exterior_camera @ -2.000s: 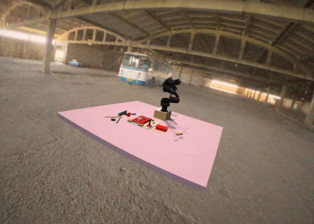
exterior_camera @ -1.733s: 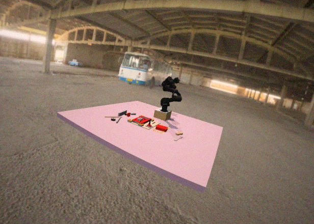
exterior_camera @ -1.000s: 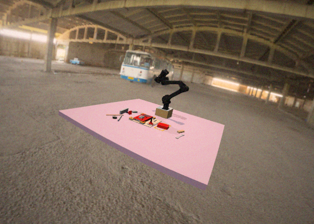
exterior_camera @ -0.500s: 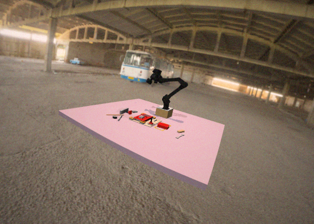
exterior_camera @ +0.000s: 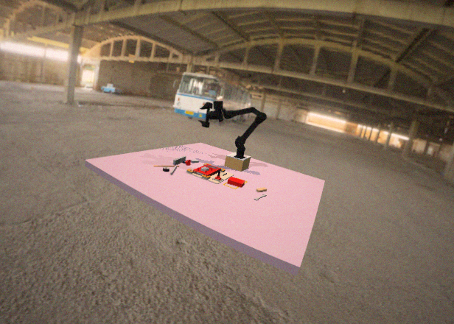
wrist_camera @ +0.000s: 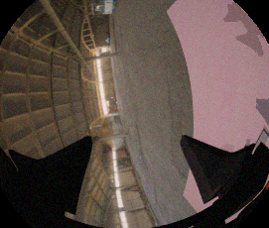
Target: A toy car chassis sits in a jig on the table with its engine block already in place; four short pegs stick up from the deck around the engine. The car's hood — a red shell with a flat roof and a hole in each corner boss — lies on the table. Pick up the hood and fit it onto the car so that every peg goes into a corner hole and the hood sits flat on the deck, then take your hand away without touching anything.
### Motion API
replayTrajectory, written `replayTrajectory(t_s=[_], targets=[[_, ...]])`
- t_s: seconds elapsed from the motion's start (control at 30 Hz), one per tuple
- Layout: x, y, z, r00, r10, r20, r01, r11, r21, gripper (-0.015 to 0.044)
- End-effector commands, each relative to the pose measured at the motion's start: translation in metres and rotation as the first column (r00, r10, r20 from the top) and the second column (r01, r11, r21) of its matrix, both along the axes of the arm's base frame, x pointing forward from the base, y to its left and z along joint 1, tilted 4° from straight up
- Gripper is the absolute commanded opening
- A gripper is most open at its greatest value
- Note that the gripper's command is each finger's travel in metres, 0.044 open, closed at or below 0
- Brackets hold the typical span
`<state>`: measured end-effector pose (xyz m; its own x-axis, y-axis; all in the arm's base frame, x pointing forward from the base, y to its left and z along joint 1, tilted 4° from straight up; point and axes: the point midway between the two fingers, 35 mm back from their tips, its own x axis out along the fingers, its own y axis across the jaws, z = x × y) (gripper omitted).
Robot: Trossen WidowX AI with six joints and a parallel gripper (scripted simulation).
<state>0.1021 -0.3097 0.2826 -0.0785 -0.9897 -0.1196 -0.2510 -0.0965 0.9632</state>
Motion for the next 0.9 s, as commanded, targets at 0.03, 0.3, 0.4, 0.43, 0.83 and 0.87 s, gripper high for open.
replayTrajectory(t_s=[0.03, 0.3, 0.4, 0.43, 0.83, 0.87], targets=[[0.047, 0.006, -0.015, 0.986, 0.158, -0.054, -0.153, 0.985, 0.085, 0.044], [0.128, 0.039, -0.049, 0.887, 0.443, -0.13, -0.402, 0.88, 0.255, 0.044], [0.155, 0.058, -0.063, 0.825, 0.543, -0.153, -0.478, 0.817, 0.321, 0.044], [0.163, 0.065, -0.067, 0.802, 0.575, -0.16, -0.501, 0.794, 0.344, 0.044], [0.24, 0.172, -0.123, 0.448, 0.874, -0.188, -0.653, 0.464, 0.598, 0.044], [0.244, 0.183, -0.127, 0.415, 0.891, -0.186, -0.655, 0.435, 0.618, 0.044]])
